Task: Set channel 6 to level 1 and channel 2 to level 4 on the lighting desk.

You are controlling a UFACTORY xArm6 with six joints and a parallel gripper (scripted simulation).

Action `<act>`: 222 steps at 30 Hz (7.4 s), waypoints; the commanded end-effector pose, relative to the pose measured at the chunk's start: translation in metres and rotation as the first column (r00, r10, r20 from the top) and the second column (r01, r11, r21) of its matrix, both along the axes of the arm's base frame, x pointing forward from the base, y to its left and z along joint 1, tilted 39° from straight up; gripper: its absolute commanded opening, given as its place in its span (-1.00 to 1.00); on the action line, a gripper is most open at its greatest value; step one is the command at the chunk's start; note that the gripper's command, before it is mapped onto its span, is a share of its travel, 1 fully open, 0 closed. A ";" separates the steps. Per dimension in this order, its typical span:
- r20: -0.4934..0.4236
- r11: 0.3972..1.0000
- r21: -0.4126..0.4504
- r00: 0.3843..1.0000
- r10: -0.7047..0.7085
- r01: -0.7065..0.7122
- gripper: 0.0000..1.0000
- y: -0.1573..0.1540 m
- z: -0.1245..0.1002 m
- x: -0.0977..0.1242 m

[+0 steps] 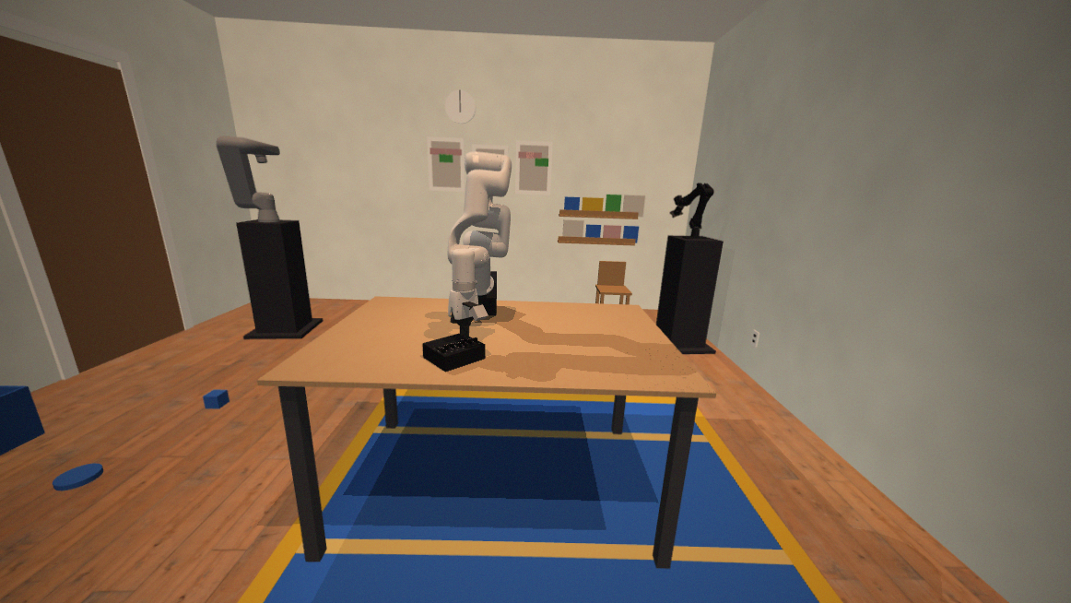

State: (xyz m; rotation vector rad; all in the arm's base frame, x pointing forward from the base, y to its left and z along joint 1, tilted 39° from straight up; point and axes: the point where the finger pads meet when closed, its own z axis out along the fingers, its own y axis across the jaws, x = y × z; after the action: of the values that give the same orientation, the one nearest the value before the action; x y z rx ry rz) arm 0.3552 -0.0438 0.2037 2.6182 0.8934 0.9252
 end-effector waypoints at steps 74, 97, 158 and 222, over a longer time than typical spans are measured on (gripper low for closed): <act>0.002 1.000 0.000 1.000 0.000 0.000 -1.00 0.009 -0.001 0.016; 0.002 1.000 0.000 1.000 0.000 0.000 -1.00 0.009 0.000 0.017; 0.003 1.000 0.000 1.000 0.000 0.000 1.00 0.006 0.028 -0.012; 0.002 1.000 0.000 1.000 0.000 0.000 1.00 0.006 0.089 -0.062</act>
State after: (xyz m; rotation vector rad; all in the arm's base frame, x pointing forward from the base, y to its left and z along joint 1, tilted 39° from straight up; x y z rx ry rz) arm 0.2926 -0.0374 0.2914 2.6189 0.8935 0.9245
